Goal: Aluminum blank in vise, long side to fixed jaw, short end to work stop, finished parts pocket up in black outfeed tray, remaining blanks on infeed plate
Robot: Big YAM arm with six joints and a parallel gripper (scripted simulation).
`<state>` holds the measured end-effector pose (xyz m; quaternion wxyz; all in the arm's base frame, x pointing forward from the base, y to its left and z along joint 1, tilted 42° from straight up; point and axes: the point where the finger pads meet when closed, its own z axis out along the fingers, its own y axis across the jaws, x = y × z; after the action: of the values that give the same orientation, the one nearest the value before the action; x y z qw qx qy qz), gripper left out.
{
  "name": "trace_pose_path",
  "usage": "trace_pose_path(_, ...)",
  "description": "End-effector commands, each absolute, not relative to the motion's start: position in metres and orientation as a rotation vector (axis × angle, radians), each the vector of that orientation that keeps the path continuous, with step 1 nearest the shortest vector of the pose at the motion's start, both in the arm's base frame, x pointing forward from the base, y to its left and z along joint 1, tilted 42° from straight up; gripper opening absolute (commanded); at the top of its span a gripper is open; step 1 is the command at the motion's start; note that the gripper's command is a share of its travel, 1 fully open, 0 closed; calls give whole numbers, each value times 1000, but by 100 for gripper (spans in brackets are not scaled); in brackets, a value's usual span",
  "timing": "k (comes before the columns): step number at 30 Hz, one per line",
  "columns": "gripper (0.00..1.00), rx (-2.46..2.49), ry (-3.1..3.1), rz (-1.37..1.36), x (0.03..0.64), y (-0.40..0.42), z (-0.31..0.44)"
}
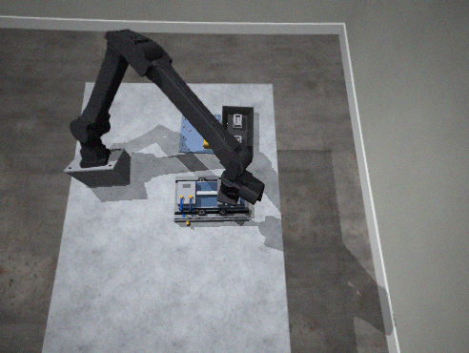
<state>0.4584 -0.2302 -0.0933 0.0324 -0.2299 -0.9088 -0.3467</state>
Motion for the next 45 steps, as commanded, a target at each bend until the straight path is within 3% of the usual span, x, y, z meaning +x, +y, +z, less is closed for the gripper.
trace_pose_path(1,0,-330,-2962,-1140,464,-256,-92)
trace_pose_path(45,0,-325,-2925,-1161,450,-244,-100)
